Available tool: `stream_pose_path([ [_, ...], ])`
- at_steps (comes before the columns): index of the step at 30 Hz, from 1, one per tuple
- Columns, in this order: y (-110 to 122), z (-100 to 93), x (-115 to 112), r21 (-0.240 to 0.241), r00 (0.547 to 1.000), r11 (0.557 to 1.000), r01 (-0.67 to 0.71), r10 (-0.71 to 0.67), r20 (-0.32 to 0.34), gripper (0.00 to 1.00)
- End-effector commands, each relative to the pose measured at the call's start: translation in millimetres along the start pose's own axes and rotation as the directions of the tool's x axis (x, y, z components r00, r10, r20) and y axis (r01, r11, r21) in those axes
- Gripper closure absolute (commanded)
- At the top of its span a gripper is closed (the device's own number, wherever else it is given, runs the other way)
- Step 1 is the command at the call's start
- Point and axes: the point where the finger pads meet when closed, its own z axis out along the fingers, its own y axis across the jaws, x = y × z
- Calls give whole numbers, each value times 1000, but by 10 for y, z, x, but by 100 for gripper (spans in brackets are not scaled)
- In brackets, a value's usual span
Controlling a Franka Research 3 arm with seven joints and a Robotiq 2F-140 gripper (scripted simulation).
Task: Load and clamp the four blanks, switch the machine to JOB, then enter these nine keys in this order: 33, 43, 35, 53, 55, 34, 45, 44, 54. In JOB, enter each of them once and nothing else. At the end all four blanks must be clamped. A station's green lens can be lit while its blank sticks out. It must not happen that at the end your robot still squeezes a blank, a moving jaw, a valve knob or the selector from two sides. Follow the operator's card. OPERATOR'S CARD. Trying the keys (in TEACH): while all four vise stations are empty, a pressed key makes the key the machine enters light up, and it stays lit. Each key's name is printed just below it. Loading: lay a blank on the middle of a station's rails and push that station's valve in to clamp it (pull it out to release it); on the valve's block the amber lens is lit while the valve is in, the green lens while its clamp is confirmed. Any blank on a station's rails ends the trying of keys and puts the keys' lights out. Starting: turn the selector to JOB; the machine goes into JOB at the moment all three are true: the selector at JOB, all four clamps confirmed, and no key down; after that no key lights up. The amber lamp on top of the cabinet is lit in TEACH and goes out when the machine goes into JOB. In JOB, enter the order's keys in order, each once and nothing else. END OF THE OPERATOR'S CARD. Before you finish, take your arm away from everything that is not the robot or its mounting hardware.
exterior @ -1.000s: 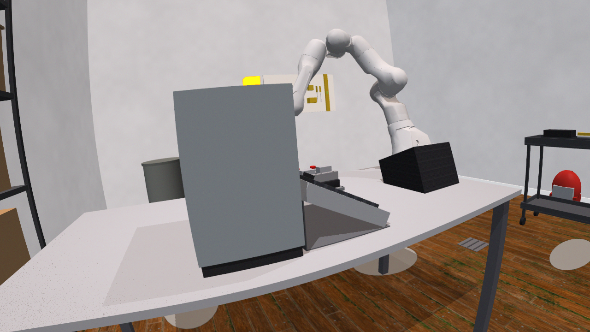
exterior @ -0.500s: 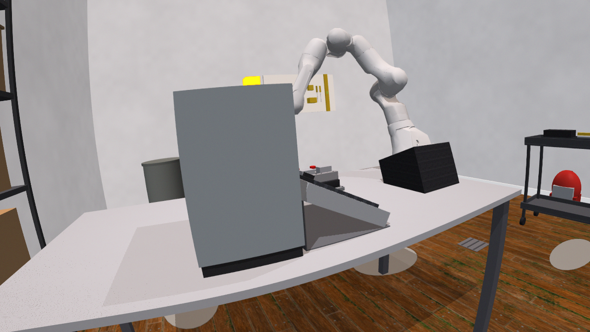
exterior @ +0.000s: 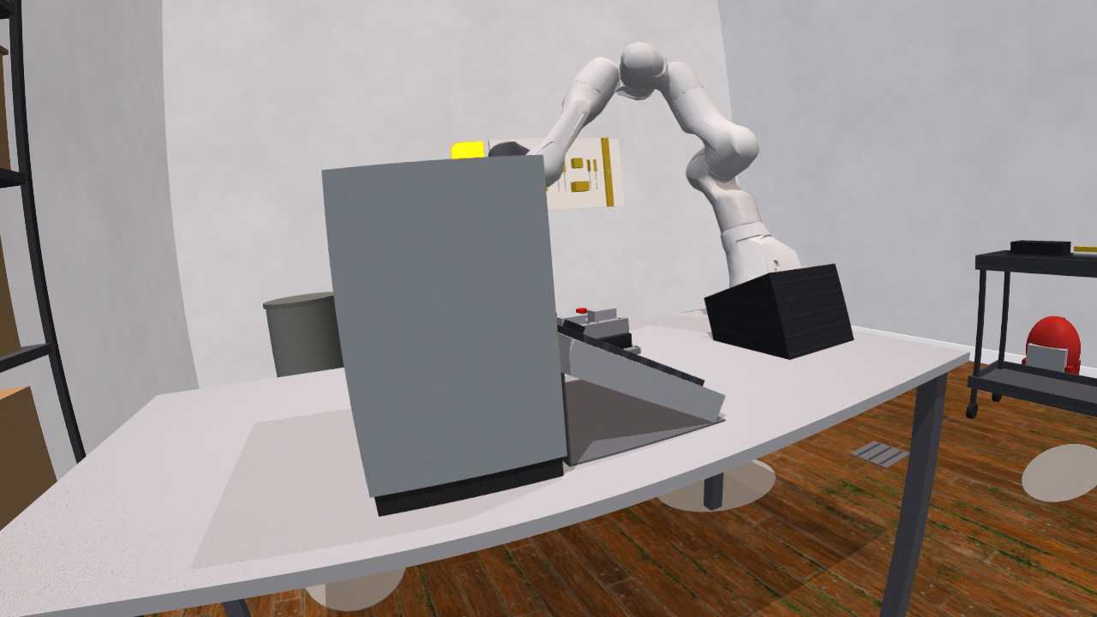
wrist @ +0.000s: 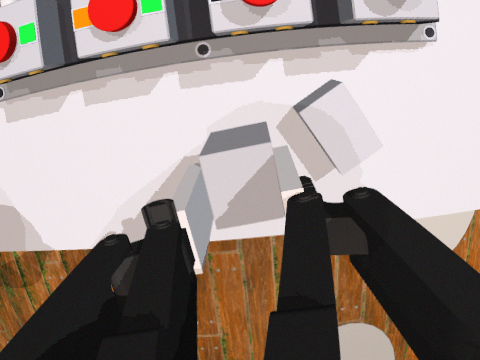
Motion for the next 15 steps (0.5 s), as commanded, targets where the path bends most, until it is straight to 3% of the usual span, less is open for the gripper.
stream_pose_path([
  [1,-73,-226,25,26,1000,1000,-10,10,-5,100],
  [3,-73,-226,25,26,1000,1000,-10,10,-5,100],
  [10,-61,-655,23,26,1000,1000,-10,10,-5,100],
  [15,-56,-843,22,26,1000,1000,-10,10,-5,100],
])
